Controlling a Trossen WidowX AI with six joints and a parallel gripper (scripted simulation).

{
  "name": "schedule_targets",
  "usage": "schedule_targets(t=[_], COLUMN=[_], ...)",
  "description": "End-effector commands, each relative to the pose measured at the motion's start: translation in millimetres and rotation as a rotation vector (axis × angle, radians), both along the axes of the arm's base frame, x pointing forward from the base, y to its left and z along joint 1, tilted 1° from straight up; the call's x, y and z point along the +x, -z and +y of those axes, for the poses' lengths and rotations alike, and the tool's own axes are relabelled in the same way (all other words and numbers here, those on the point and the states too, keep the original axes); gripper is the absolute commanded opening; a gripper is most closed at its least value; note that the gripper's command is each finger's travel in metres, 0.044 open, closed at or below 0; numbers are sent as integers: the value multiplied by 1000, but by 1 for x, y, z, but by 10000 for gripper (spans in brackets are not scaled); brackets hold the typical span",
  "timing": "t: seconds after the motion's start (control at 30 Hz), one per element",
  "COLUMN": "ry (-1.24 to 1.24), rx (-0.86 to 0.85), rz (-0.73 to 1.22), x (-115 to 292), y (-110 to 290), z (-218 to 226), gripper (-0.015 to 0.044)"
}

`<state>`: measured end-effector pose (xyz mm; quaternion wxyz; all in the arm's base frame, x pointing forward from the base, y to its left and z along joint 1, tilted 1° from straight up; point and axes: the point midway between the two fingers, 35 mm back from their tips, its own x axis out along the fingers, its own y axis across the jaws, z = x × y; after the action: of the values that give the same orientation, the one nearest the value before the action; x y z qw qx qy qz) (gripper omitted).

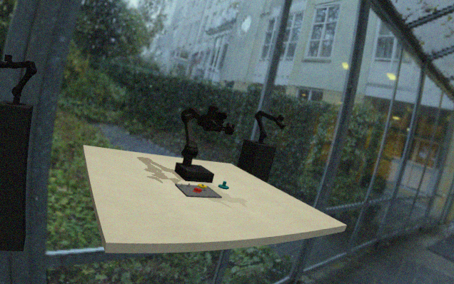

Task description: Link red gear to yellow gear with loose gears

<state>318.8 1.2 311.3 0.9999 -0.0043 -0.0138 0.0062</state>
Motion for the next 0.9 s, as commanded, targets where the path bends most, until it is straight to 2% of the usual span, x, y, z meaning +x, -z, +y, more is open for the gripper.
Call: schedule_targets(t=[0.0,0.17,0.33,0.5,0.7,0.77,0.87], ry=[-5,-108,-171,-166,-17,35,42], rx=[5,121,196,196,112,76,71], rz=[11,315,681,1045,1492,1575,1585], x=[1,21,16,-15,-79,-94,-91], y=[2,61,130,192,251,259,260], z=[2,43,93,135,166,169,163], gripper=[426,440,440,440,440,440,440])
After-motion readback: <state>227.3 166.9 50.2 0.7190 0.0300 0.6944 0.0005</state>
